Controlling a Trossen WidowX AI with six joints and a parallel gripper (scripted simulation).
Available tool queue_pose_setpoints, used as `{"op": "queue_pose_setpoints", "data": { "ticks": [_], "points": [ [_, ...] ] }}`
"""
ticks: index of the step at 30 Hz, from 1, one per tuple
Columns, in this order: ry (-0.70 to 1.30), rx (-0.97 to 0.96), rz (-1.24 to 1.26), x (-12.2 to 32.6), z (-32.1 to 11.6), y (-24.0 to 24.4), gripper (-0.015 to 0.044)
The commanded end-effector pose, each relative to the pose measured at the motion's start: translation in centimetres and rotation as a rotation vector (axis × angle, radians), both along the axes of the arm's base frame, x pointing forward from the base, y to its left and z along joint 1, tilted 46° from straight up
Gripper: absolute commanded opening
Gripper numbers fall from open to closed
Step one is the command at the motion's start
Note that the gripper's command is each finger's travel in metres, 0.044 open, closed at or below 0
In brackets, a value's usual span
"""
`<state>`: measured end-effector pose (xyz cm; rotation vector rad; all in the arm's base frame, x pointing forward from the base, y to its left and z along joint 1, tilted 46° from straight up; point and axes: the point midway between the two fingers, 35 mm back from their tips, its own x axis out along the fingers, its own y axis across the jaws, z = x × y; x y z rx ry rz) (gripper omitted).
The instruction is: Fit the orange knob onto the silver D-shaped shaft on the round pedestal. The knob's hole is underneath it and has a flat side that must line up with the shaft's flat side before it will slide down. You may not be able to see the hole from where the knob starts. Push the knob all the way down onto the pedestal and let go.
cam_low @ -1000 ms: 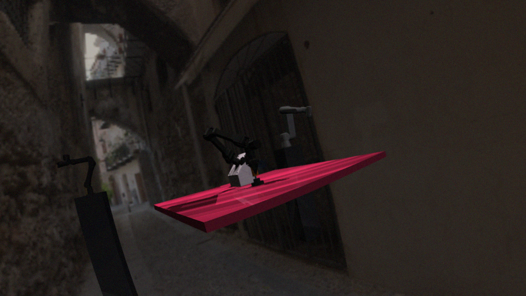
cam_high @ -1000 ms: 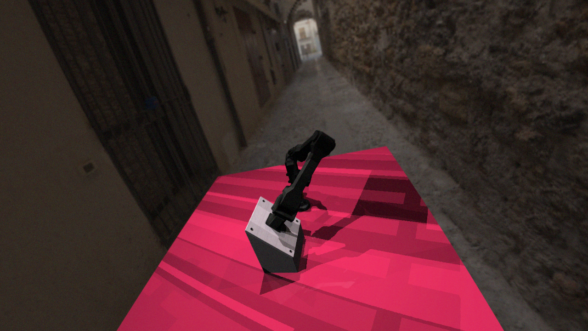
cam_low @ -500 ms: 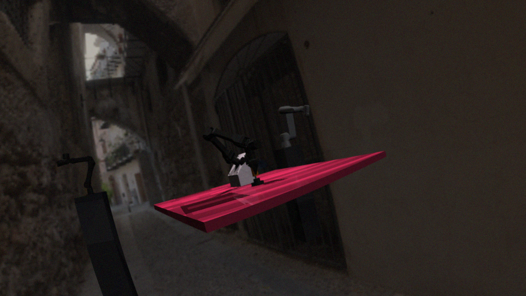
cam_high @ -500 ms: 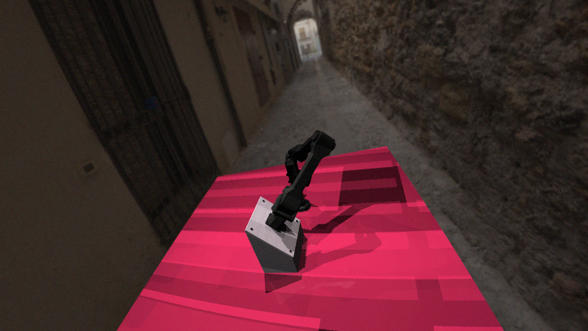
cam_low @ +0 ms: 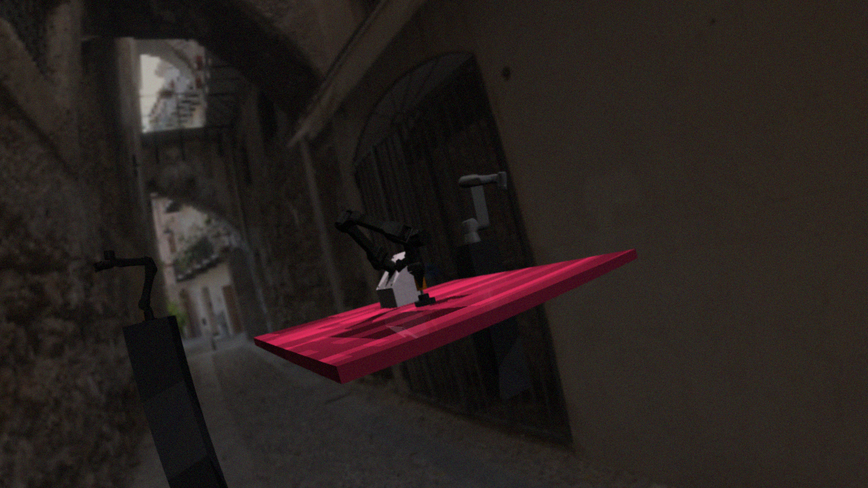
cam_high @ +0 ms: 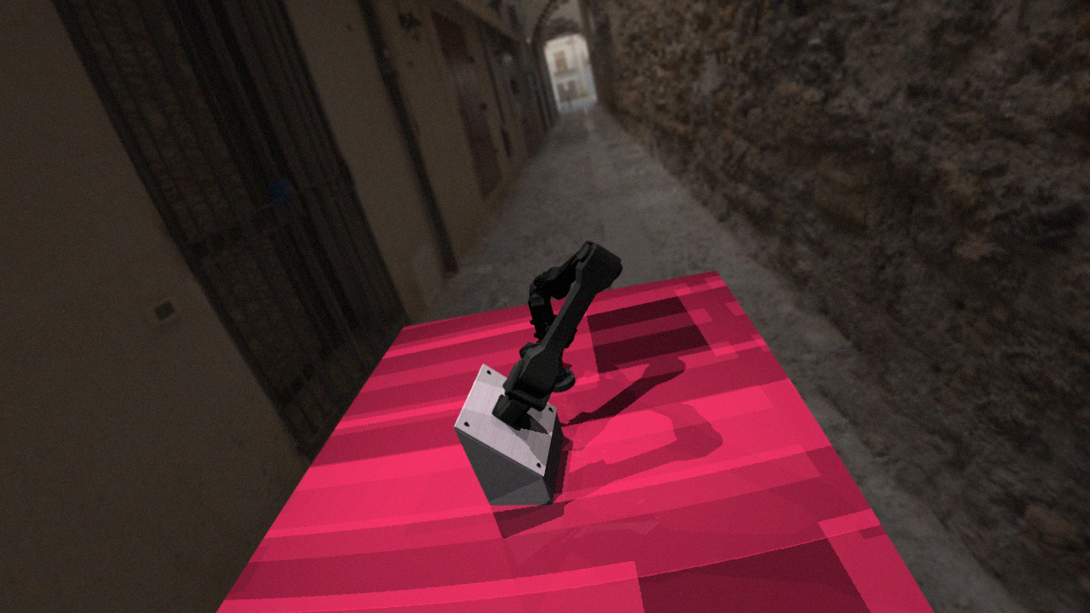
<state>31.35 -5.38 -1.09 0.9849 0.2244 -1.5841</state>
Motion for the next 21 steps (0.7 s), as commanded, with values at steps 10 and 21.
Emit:
{"op": "queue_pose_setpoints", "data": {
  "ticks": [10,21],
  "points": [
    [-0.008,0.002,-0.008,0.00,-0.13,-0.12,0.0000],
    [-0.047,0.005,-0.045,0.10,0.19,0.19,0.0000]
  ]
}}
